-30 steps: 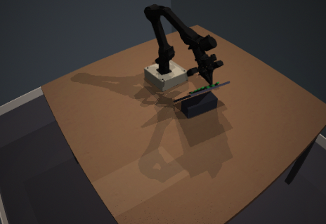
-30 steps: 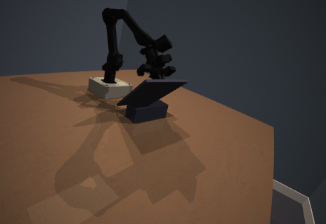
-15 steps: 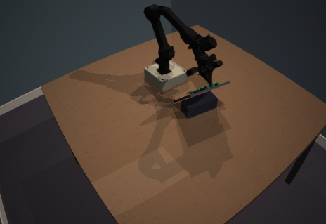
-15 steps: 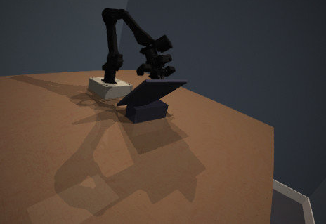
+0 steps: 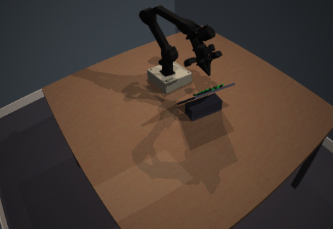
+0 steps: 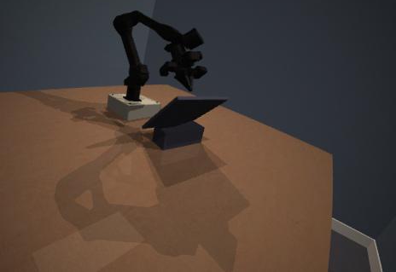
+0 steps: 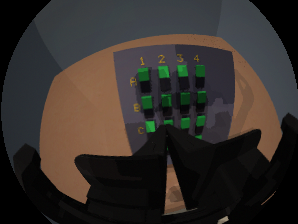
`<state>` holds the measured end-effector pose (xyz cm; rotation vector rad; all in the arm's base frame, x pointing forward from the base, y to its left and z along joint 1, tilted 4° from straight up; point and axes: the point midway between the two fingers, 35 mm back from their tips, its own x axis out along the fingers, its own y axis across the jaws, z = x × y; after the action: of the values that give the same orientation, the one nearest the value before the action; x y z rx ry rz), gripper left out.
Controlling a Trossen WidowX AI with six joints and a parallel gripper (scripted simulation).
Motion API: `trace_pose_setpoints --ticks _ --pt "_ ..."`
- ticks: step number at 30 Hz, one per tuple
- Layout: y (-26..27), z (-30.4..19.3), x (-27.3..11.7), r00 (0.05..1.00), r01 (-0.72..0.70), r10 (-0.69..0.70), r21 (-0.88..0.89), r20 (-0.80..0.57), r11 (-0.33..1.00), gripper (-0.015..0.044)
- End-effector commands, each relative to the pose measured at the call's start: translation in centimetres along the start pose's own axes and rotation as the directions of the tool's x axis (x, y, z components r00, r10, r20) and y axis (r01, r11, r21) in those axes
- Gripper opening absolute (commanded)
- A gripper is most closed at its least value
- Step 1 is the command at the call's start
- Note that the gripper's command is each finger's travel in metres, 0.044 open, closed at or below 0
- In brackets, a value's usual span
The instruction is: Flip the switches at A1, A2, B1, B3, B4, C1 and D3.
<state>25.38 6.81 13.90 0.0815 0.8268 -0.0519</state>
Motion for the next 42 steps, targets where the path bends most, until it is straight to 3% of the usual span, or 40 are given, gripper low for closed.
trace_pose_setpoints --ticks 1,7,12,42 --pt "-2.7 0.9 -0.2 1.0 0.002 -0.002 -0.001 0.004 1.0 0.0" --pt "-3.9 1.2 -0.2 1.0 0.003 -0.003 -0.003 0.008 1.0 0.0" --pt "-3.9 1.4 3.1 1.0 0.003 -0.003 -0.004 -0.015 1.0 0.0" --pt "-3.9 1.4 5.5 1.0 0.003 -0.003 -0.004 -0.013 1.0 0.0"
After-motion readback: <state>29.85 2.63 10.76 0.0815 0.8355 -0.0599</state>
